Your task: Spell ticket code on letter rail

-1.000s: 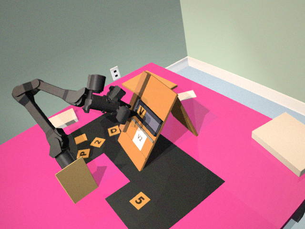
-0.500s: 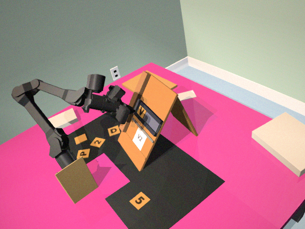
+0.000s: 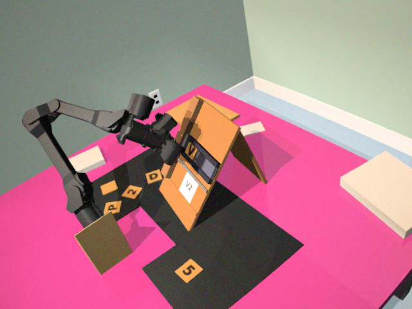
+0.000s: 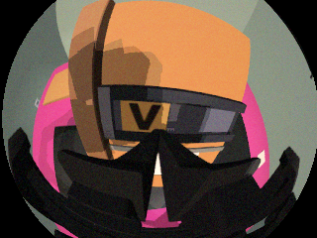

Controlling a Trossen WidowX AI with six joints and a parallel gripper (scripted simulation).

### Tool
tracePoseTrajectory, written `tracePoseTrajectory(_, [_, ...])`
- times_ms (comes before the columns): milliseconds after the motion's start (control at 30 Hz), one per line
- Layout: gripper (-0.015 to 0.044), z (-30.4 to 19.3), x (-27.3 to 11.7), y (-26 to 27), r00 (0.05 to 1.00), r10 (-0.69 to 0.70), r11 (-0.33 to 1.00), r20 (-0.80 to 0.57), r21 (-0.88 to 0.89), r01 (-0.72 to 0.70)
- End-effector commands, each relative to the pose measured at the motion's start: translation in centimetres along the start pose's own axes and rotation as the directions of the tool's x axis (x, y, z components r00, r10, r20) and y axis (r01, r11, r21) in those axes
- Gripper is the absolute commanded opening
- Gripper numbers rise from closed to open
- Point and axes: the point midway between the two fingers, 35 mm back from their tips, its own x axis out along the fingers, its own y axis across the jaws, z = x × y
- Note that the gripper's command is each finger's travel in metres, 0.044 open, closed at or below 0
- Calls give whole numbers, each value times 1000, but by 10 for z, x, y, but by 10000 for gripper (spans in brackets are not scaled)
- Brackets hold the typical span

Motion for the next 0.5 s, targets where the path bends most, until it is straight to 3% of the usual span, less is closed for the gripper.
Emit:
tracePoseTrajectory(0, [0,7,7,-9,992,-23,1000,-126,-13,21])
tracePoseTrajectory(333, [0,17,10,-22,871,22,999,-492,-14,-33])
tracePoseTrajectory(467, [0,18,8,-22,842,44,998,-537,-5,-55])
